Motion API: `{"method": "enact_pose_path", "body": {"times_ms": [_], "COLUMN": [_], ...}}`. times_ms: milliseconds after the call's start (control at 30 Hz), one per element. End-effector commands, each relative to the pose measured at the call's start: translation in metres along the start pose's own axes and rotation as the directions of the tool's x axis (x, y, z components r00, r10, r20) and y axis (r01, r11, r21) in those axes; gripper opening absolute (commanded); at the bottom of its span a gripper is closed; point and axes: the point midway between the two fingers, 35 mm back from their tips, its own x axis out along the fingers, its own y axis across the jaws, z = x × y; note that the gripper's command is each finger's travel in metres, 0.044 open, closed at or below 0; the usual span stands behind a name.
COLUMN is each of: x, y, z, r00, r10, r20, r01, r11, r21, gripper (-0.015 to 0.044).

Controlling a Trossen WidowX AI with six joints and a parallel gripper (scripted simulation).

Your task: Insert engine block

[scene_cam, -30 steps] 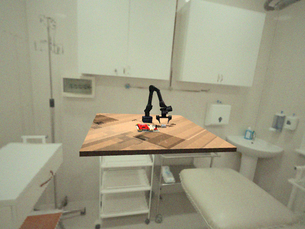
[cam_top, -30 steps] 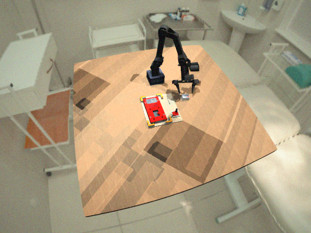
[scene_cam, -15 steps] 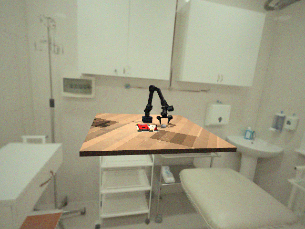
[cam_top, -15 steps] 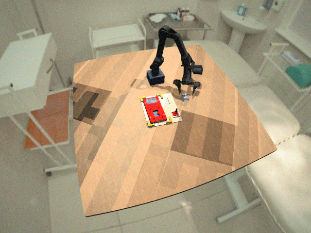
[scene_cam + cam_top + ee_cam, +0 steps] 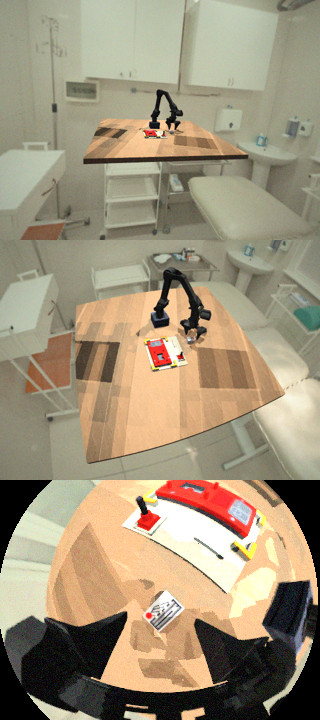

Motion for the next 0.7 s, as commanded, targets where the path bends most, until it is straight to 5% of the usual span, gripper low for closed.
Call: {"method": "enact_pose_path", "body": {"times_ms": [0,667], "x": [-0.002,-0.021], "y": [0.001,0.007], "z": [0.003,0.013], "r00": [0.997,0.948], "r10": [-0.063,-0.218], "r20": [-0.050,-0.230], "r01": [0.070,0.311], "r11": [0.988,0.783], "r21": [0.138,0.539], "gripper": [0.0440,0.0440]}}
